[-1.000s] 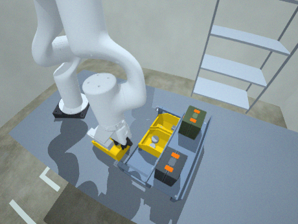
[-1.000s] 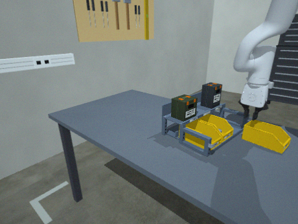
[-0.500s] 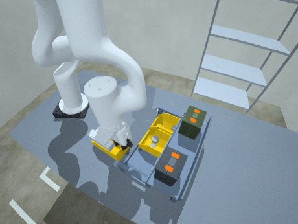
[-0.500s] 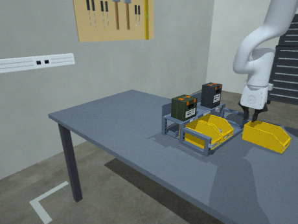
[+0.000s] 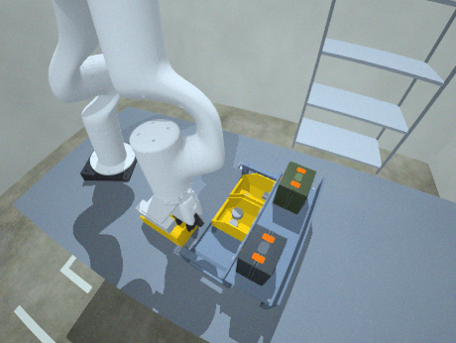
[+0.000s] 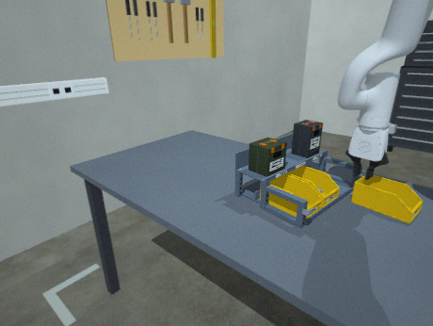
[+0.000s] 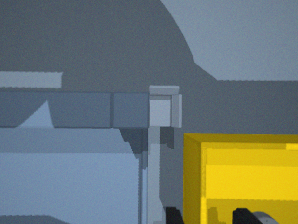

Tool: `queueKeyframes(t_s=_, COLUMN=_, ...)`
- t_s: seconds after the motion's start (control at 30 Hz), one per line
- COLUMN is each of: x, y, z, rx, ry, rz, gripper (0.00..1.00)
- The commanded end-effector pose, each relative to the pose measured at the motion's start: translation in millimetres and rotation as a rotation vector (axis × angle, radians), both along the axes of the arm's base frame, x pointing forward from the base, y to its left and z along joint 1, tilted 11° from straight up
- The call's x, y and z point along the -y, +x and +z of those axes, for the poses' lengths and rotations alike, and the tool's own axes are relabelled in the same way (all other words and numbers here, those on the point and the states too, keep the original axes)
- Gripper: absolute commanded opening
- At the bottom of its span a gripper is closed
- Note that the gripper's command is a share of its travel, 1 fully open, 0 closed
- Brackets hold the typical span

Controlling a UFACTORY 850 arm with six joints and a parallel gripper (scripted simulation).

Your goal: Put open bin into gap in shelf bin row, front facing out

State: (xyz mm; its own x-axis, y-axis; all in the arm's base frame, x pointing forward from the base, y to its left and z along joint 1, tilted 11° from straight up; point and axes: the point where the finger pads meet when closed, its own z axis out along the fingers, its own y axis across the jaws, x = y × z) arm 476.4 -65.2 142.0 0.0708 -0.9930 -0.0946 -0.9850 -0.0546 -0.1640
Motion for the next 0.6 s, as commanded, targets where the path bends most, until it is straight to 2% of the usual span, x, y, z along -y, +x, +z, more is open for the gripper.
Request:
queueKeyframes(t_s=0.0, x=-0.3, y=1.5, z=-3.6, rx=0.002, ry=0.000, rz=0.000, gripper=0.34)
queueKeyframes(t_s=0.33, x=-0.3, y=1.5, z=-3.6, rx=0.002, ry=0.000, rz=0.000, gripper=0.34)
queueKeyframes(t_s=0.57, x=-1.3, y=3.1, z=-13.4, rx=0.002, ry=0.000, rz=0.000, gripper=0.34)
